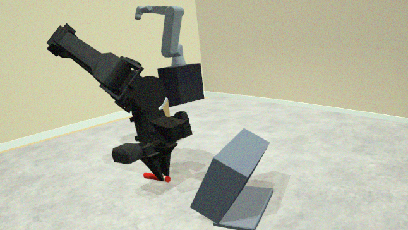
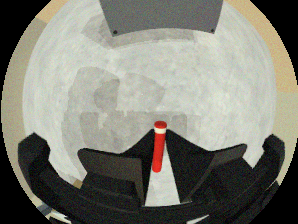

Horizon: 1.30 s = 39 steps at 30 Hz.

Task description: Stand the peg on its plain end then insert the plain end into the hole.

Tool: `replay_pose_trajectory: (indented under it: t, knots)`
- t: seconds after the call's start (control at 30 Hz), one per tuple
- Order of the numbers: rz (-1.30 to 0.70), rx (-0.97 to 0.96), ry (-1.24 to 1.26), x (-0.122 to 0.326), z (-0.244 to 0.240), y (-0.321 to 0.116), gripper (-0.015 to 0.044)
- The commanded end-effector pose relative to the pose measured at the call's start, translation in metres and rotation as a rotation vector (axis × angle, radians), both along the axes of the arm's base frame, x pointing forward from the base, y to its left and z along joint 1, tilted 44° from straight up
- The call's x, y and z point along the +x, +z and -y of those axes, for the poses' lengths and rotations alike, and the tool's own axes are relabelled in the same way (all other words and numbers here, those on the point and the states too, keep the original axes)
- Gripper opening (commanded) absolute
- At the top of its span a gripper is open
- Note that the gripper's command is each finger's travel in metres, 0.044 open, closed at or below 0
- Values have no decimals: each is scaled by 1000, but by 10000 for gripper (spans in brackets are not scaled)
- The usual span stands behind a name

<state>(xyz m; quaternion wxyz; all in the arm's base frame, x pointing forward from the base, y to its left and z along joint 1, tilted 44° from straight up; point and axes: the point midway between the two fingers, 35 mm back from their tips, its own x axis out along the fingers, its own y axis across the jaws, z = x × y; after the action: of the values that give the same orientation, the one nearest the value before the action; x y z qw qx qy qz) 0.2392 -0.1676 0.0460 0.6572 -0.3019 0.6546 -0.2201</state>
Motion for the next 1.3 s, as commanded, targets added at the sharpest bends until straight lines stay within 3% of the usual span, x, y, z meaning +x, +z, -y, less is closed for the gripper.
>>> replay_pose_trajectory:
  t: [0.0, 1.27]
  knots:
    - [22, 5, 26, -2, -2, 2, 49]
    - [257, 41, 253, -18, -13, 17, 49]
